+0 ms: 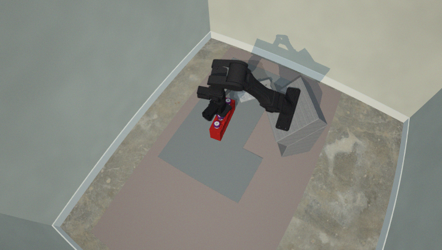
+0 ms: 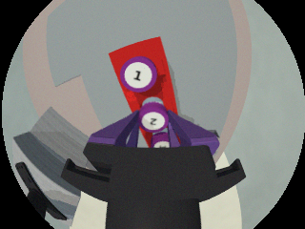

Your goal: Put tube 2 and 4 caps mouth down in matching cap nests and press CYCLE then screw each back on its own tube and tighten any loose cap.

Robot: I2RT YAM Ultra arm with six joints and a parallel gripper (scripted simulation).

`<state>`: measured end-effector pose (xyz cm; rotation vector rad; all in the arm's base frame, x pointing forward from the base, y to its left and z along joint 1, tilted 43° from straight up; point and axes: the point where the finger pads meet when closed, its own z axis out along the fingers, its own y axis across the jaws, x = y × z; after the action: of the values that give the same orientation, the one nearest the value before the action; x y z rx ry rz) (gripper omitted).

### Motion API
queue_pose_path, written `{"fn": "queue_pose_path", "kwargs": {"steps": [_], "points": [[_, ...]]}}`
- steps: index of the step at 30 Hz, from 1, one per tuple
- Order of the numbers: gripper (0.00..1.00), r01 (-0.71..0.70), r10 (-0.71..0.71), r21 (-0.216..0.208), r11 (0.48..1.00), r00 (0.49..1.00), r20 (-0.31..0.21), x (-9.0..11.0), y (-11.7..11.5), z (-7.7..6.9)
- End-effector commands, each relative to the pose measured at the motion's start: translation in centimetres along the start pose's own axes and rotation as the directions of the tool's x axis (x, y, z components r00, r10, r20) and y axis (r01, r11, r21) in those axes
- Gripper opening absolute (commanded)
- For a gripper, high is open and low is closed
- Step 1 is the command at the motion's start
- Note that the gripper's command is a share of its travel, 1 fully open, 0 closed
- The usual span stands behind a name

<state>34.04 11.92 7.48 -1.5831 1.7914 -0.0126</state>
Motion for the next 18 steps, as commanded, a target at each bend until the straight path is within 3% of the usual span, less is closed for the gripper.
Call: {"fn": "queue_pose_path", "kwargs": {"steps": [1,7,13,14,18], "points": [[0.00,0.256,-0.256,0.009,0.967,0.967,-0.001,-0.06,-0.24,-0.22],[0.00,0.420,-0.420,0.009,0.907,0.907,-0.002,-0.05,-0.24,-0.22],[0.00,0.420,-0.420,0.009,0.907,0.907,-0.002,-0.06,-0.24,-0.22],[0.49,0.420,-0.420,0.009,0.907,0.907,-0.002,-0.06,-0.24,-0.22],[0.49,0.420,-0.420,0.009,0.907,0.907,-0.002,-0.05,-0.24,-0.22]]}}
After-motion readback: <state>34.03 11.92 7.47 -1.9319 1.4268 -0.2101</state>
